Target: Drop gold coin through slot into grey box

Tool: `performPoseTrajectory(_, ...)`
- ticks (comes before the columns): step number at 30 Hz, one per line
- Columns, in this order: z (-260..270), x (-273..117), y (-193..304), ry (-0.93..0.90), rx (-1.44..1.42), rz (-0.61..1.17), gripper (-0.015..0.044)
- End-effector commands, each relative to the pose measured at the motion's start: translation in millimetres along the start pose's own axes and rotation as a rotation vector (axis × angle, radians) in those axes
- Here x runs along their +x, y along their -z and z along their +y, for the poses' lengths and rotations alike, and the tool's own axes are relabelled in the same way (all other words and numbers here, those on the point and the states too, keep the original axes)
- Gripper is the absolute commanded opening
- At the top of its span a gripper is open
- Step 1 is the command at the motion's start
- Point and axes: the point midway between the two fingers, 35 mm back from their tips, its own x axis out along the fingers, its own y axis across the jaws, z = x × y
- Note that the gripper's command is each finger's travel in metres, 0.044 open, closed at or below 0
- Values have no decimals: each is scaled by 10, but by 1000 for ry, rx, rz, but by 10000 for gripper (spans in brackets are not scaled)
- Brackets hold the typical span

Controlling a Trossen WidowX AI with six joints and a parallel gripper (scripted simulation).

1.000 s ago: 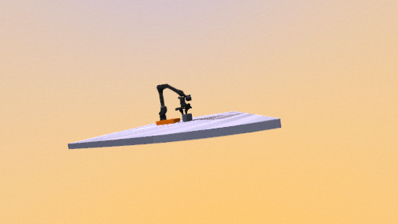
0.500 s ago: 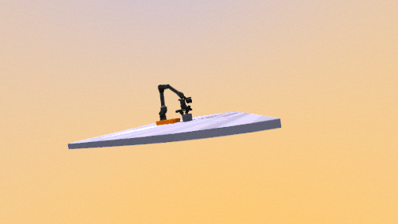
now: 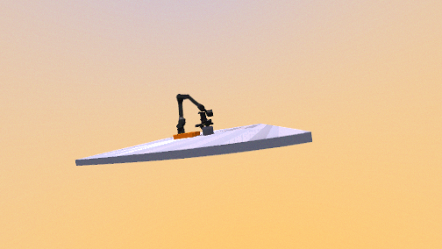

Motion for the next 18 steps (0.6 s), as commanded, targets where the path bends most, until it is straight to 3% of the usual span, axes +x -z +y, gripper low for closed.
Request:
performPoseTrajectory(1, -5, 15, 10, 1, 3, 5, 29)
performPoseTrajectory(3, -5, 15, 10, 1, 3, 5, 0)
performPoseTrajectory(18, 18, -139, -9, 1, 3, 5, 0)
